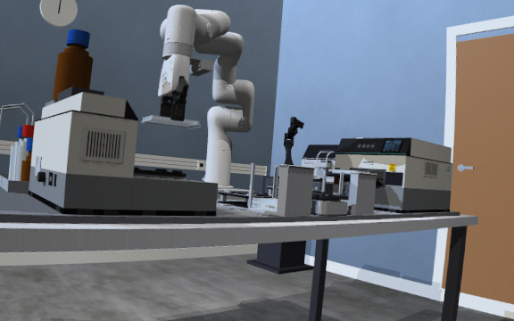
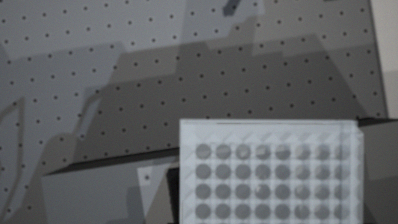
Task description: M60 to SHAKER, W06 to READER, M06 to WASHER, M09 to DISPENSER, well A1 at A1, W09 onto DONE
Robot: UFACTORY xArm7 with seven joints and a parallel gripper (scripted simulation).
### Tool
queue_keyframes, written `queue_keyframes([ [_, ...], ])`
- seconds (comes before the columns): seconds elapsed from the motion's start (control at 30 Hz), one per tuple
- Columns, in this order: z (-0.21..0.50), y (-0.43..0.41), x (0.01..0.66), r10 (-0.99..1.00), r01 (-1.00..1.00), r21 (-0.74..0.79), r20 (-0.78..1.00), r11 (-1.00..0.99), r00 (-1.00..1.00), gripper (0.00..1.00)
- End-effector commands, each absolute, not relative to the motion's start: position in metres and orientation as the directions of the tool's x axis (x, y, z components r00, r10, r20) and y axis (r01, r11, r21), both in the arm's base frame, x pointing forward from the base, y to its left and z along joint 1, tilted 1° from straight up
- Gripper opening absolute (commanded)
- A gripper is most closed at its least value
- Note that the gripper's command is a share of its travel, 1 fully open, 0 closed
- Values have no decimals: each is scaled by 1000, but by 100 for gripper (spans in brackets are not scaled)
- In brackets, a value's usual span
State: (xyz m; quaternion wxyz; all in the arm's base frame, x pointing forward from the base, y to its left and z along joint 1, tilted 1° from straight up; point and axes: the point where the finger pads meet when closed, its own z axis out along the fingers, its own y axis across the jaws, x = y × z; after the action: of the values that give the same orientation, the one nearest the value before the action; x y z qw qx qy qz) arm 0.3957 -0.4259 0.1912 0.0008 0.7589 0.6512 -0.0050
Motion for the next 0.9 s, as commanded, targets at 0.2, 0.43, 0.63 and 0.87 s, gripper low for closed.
queue_keyframes([
  [0.2, 193, -400, 398, 973, 973, 2, -16, -230, 230, 0],
  [0.43, 193, -377, 399, 951, 951, 3, -15, -309, 309, 0],
  [0.63, 193, -360, 400, 941, 941, 4, -15, -337, 337, 0],
  [0.87, 192, -344, 401, 920, 920, 5, -15, -391, 391, 0],
])
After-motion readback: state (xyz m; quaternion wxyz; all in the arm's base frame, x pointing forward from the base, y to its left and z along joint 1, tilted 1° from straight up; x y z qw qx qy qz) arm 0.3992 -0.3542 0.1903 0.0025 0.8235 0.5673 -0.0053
